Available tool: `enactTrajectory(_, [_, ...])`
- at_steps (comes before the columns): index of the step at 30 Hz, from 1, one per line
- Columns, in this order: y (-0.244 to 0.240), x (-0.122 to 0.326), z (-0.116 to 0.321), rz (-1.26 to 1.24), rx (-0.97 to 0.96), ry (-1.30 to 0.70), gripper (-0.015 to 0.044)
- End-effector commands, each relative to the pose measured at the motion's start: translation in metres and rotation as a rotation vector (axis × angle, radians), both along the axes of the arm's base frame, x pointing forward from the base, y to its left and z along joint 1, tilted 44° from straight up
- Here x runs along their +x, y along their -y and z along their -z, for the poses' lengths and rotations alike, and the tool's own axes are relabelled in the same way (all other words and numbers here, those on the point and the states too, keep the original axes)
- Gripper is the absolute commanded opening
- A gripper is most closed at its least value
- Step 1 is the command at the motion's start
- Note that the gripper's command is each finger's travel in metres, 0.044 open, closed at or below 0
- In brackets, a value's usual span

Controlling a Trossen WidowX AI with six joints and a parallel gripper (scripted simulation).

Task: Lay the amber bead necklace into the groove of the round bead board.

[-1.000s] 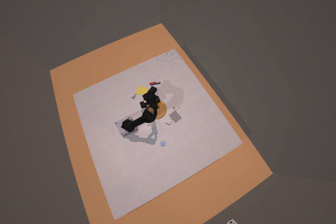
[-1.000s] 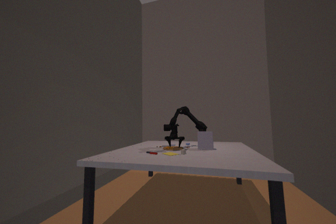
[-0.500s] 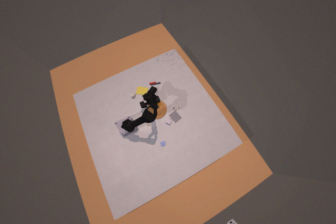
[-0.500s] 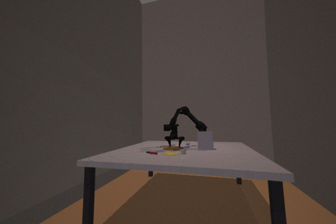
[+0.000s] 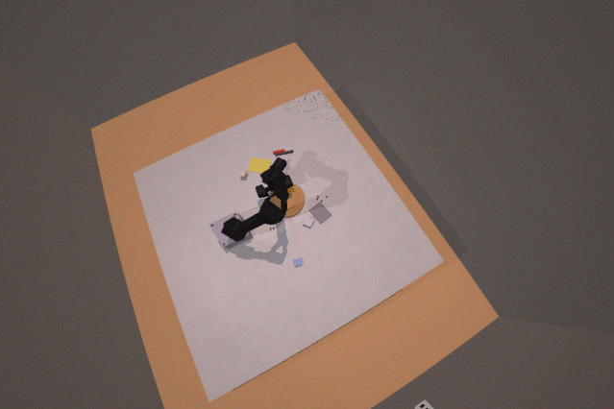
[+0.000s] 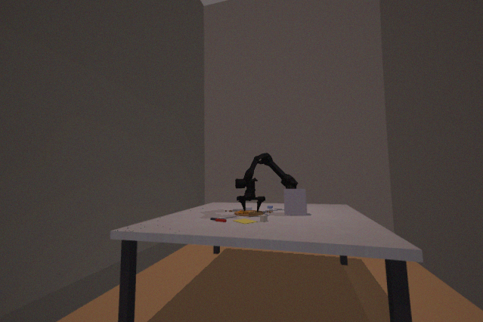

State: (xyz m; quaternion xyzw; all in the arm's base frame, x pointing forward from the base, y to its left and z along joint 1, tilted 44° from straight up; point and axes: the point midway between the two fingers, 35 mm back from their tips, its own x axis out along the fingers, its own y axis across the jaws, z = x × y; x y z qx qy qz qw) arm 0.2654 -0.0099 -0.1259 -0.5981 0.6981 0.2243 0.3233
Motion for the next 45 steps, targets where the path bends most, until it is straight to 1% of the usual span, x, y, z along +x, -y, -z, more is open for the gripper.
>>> enactTrajectory(1, [-0.001, 0.0, 0.0, 0.005, 0.003, 0.001, 0.044])
enactTrajectory(11, [-0.001, 0.0, 0.0, 0.005, 0.003, 0.001, 0.044])
enactTrajectory(12, [-0.001, 0.001, 0.0, 0.01, 0.003, 0.005, 0.0414])
enactTrajectory(13, [-0.002, 0.005, 0.0, 0.024, 0.001, 0.019, 0.0388])
enactTrajectory(14, [-0.004, 0.011, -0.001, 0.048, -0.001, 0.042, 0.038])
enactTrajectory(22, [-0.018, 0.07, -0.009, 0.283, -0.025, 0.27, 0.038])
enactTrajectory(24, [-0.02, 0.079, -0.012, 0.321, -0.029, 0.306, 0.038])
enactTrajectory(31, [-0.021, 0.08, -0.012, 0.325, -0.029, 0.311, 0.038])
enactTrajectory(36, [-0.009, 0.079, 0.0, 0.325, -0.03, 0.311, 0.038])
enactTrajectory(38, [-0.017, 0.08, -0.006, 0.322, -0.023, 0.314, 0.038])
enactTrajectory(45, [-0.012, 0.08, -0.001, 0.323, -0.024, 0.314, 0.038])
